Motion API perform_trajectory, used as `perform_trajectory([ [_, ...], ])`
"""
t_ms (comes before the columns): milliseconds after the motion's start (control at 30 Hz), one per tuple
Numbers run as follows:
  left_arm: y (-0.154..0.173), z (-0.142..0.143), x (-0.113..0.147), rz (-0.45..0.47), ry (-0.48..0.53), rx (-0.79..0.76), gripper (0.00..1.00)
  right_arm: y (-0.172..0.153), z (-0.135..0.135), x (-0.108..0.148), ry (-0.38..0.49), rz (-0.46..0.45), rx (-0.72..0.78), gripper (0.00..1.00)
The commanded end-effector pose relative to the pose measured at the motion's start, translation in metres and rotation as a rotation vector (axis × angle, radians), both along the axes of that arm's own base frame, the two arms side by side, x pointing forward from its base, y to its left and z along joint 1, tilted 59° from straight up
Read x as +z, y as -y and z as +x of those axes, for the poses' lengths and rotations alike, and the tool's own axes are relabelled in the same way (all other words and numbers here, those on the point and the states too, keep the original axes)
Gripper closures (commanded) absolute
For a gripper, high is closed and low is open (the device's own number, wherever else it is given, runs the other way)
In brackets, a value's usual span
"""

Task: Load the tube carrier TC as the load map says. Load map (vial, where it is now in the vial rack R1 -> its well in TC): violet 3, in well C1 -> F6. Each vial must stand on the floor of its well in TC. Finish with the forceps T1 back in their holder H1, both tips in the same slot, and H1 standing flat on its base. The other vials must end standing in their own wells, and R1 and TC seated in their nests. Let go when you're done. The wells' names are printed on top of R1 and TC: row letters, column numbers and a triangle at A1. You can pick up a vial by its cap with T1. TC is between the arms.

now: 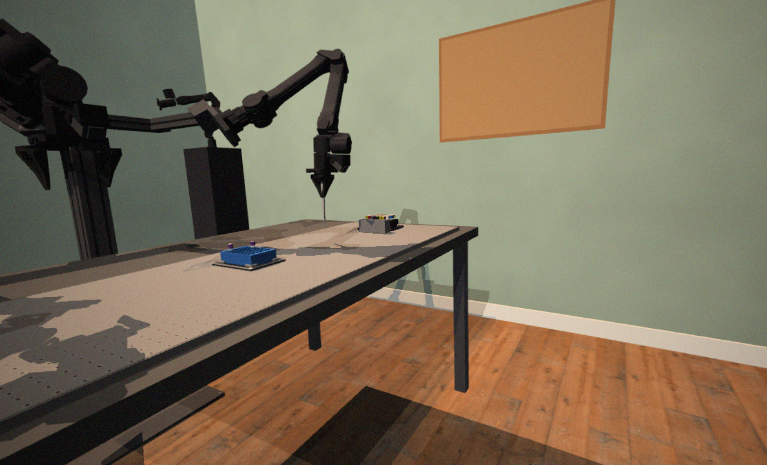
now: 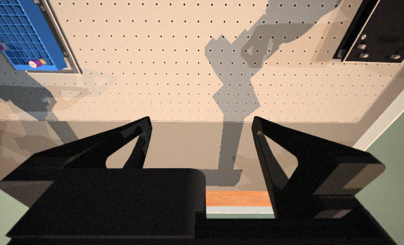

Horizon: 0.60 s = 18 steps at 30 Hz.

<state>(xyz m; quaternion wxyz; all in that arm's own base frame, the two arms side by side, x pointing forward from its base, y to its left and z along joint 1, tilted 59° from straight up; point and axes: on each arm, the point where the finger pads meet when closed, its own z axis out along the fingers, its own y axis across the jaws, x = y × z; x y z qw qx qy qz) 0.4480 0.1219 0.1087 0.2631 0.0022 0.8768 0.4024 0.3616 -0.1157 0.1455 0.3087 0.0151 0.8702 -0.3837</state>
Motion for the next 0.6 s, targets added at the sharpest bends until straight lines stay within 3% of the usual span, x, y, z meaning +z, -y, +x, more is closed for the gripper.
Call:
perform_trajectory([
  [0,-0.013,-0.002,0.013,0.007,0.003,0.011,0.93,-0.002,0.007,0.013,0.047,0.005,-0.005,0.00],
  [233,-0.018,-0.003,0.020,0.008,0.004,0.011,0.93,-0.002,0.007,0.013,0.047,0.005,-0.005,0.00],
  [267,-0.019,-0.005,0.011,0.006,-0.020,0.011,0.93,-0.002,0.007,0.013,0.047,0.005,-0.005,0.00],
  [567,-0.029,-0.005,0.034,0.008,0.007,0.011,0.93,-0.002,0.007,0.013,0.047,0.005,-0.005,0.00],
])
